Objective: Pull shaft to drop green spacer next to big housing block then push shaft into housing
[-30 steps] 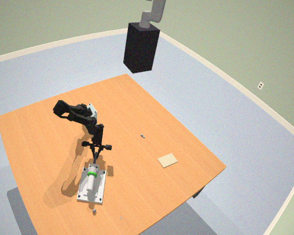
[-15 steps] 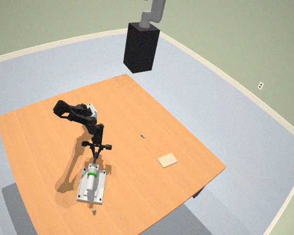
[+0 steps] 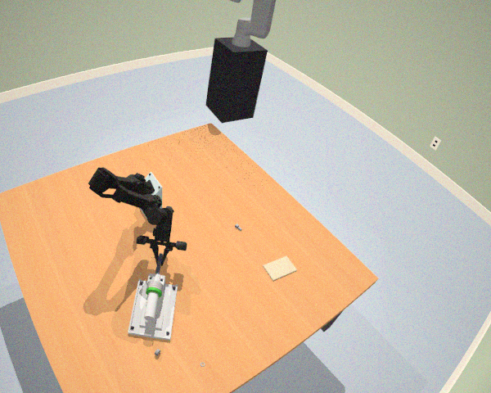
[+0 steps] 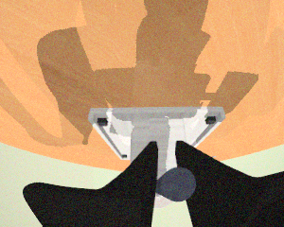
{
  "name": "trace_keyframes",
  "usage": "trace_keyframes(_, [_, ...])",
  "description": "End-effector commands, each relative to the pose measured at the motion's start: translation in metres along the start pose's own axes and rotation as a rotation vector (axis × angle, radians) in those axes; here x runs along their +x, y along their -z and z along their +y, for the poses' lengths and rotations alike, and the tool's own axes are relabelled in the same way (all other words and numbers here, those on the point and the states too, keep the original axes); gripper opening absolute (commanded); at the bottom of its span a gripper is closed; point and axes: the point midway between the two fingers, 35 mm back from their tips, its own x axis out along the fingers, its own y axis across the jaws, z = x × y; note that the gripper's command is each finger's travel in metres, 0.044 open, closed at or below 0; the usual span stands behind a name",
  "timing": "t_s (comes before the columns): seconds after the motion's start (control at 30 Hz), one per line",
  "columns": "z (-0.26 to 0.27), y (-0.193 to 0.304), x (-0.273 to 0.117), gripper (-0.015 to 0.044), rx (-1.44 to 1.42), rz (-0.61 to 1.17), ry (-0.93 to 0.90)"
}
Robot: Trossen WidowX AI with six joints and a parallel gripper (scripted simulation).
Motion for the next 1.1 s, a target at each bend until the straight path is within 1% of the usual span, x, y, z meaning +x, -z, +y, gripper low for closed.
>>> trace_keyframes(0.0, [0.0001, -0.0014, -0.0015, 0.0000, 0.002, -0.001, 0.001])
trace_keyframes(1.07, [0.0001, -0.0036, -0.0036, 0.0000, 0.002, -0.001, 0.001])
